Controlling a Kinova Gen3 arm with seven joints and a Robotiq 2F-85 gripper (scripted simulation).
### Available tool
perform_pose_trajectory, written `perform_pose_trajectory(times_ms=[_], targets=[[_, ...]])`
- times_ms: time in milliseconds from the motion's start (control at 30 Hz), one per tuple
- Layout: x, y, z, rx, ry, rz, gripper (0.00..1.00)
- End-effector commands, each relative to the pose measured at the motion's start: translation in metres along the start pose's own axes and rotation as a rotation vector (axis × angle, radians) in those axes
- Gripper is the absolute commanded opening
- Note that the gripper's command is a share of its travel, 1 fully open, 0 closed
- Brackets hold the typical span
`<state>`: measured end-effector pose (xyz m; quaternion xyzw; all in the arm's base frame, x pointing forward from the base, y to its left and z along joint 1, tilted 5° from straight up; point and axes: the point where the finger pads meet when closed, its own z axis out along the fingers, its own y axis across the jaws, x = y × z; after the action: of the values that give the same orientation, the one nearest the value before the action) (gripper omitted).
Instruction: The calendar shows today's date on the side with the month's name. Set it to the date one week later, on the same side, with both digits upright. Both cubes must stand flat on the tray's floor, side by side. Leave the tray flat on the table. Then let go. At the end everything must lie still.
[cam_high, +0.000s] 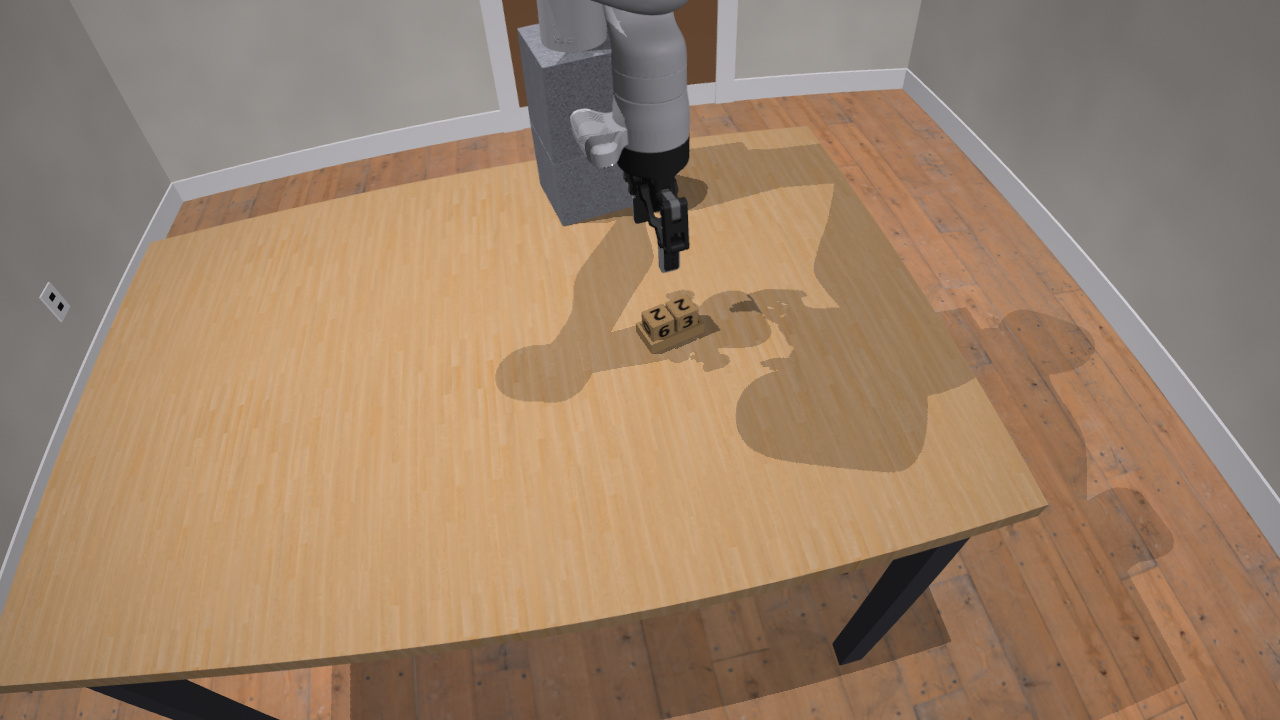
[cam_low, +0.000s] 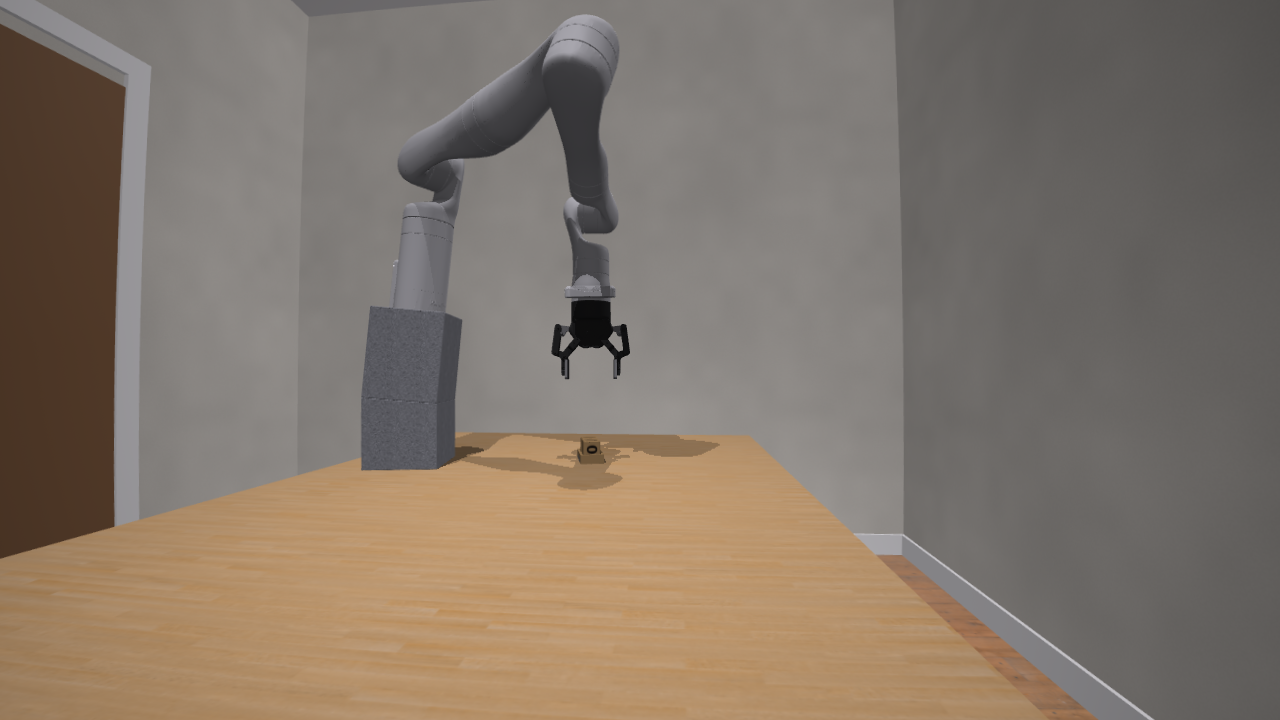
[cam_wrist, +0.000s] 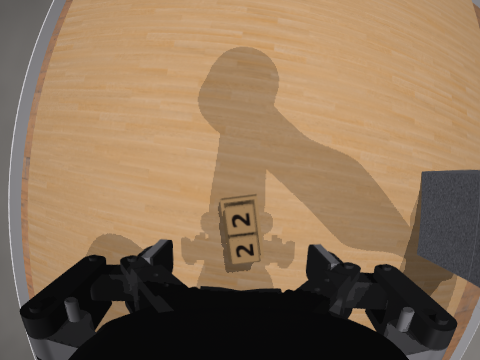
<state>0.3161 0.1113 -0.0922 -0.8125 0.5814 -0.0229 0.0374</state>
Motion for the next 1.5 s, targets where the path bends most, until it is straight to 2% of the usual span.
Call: perform_pose_trajectory(times_ms=[0,167,667,733,1467], targets=[[-0.001,0.000,0.001,0.000,-0.002,0.032,1.00],[-0.001,0.000,0.002,0.000,-0.002,0.085,1.00],[-0.002,-0.001,0.008,0.001,-0.004,0.452,1.00],[-0.002,-0.001,0.008,0.001,-0.004,0.452,1.00],[-0.003,-0.002,0.019,0.002,-0.008,1.151,1.00]])
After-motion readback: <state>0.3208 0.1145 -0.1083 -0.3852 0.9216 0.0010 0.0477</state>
